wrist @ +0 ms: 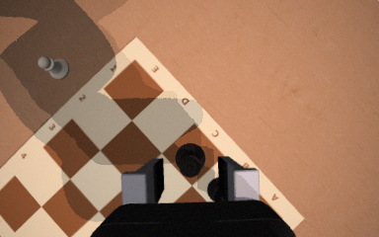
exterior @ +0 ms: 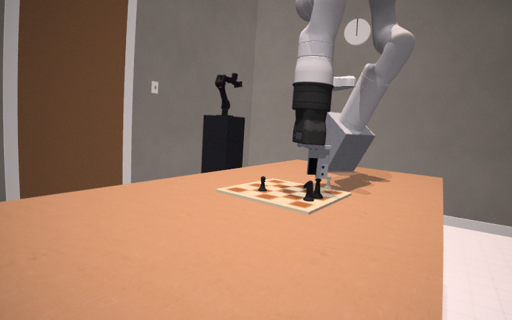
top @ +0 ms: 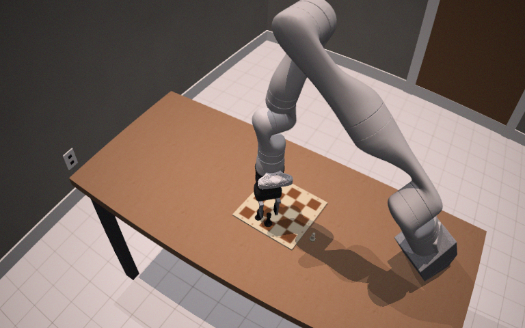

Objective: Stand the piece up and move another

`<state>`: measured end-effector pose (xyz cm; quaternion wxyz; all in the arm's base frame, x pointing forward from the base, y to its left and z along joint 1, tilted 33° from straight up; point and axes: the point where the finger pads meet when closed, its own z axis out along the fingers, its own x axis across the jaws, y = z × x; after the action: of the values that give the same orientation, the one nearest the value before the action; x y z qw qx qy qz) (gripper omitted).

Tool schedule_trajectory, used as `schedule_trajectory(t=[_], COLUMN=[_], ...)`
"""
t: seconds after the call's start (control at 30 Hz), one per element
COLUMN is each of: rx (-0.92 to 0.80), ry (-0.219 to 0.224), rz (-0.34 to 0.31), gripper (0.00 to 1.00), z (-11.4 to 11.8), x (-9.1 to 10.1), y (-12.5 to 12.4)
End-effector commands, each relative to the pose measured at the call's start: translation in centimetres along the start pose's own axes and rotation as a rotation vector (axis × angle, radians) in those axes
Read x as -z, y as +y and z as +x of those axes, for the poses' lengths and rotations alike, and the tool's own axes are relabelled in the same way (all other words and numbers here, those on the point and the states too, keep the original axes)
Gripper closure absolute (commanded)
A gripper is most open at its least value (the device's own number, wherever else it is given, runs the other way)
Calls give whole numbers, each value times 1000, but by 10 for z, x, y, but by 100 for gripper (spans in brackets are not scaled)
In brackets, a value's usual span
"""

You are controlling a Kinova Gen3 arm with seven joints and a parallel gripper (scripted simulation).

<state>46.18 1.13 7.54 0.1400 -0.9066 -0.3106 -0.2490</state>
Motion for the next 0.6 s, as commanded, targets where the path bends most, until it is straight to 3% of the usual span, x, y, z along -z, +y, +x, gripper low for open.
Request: schedule_trajectory(t=[0.0,0.57], rx=[1,1], ry=[-1,-1], rz=[12,12], gripper=[21,21], z=[0,0], x=[-10,-23], y=[-4,-5])
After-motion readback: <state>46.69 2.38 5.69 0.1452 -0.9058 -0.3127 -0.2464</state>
